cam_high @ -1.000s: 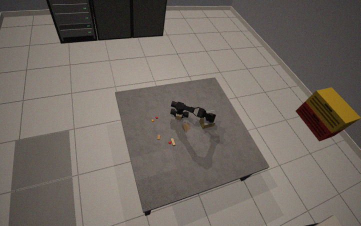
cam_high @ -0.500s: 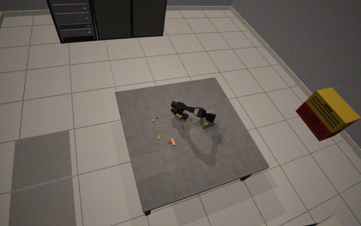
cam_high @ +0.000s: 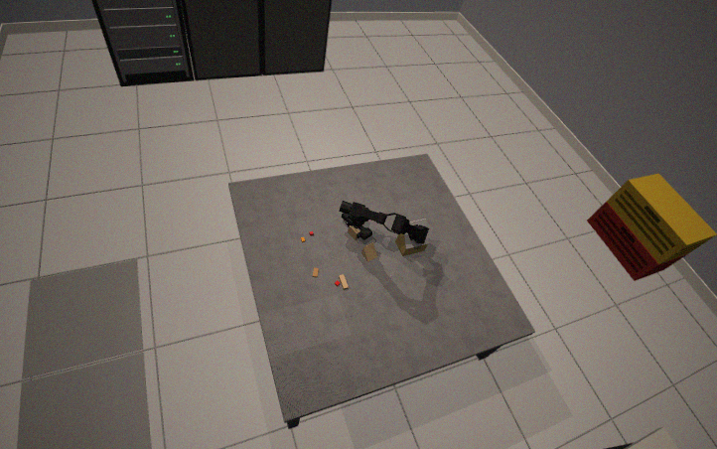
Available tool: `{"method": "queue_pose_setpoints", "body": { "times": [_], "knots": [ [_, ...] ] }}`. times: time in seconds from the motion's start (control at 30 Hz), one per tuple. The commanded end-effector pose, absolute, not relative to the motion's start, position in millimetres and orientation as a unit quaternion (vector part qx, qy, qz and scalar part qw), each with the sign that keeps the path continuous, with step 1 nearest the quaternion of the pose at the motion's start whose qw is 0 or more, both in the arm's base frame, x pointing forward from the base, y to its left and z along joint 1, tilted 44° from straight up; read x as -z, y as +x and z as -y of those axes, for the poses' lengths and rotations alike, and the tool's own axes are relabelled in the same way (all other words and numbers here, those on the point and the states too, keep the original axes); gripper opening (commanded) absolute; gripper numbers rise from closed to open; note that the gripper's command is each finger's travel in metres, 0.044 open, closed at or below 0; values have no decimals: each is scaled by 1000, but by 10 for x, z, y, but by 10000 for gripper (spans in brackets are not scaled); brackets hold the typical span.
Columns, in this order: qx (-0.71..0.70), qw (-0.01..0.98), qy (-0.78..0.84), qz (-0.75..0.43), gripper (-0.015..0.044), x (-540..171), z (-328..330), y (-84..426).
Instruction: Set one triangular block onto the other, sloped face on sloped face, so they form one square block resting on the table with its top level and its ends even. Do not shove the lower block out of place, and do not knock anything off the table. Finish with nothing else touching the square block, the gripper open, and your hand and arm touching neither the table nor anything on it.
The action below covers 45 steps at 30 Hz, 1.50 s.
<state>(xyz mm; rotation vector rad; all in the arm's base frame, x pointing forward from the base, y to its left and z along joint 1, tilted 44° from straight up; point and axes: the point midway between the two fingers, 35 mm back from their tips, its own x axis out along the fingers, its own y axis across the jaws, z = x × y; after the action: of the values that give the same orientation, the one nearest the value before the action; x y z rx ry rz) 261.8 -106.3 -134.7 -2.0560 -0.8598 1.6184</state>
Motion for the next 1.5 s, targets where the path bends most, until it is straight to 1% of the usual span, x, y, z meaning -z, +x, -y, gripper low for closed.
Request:
{"method": "queue_pose_setpoints", "body": {
  "times": [0.0,0.67,1.23,1.47],
  "knots": [
    [-577,199,-732,302,0,1356,1053,2624],
    [-576,190,-733,310,0,1536,883,2654],
    [-576,186,-733,310,440,1530,899,2659],
    [-576,186,-733,310,440,1514,916,2657]
  ]
}}
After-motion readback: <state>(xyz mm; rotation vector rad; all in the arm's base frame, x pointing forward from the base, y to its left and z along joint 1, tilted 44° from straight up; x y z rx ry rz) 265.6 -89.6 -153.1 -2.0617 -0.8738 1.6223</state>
